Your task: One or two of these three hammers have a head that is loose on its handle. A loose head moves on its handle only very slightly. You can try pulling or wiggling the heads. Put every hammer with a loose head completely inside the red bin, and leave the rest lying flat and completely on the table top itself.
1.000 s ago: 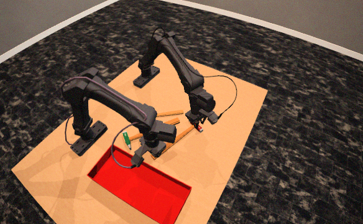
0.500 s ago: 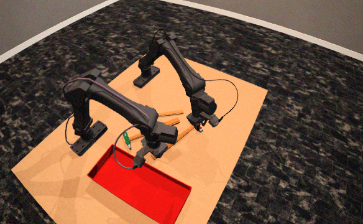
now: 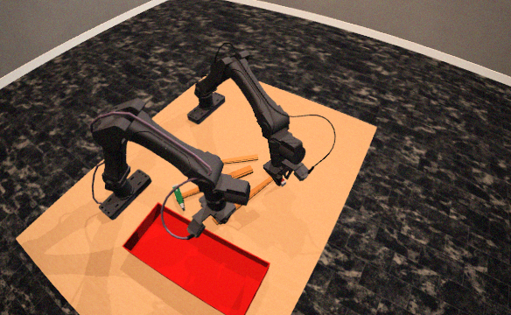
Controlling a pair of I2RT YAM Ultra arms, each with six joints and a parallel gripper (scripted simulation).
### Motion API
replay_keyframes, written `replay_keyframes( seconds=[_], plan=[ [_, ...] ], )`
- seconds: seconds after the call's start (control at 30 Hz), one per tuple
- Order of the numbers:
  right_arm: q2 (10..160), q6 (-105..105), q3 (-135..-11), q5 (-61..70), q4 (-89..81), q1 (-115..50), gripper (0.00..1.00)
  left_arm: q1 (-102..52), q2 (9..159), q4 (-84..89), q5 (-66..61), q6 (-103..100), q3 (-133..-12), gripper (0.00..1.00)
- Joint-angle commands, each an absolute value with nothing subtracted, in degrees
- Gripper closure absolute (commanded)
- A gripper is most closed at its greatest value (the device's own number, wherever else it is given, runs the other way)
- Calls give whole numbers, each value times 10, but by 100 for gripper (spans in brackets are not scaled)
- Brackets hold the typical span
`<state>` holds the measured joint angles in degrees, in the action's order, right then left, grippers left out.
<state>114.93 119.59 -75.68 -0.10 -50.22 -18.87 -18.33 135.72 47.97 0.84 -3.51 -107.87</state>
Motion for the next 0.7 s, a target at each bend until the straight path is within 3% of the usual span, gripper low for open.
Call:
replay_keyframes(
  seconds=[0.0,0.37,0.67],
  plan=[
    [1152,1200,-747,1,-500,-188,48,-179,1358,469,9,-30,-1090,58],
    [1155,1200,-756,0,-506,-188,65,-182,1353,477,9,-34,-1090,58],
    [1150,1200,-756,0,-503,-188,72,-182,1353,477,9,-34,-1090,58]
  ],
)
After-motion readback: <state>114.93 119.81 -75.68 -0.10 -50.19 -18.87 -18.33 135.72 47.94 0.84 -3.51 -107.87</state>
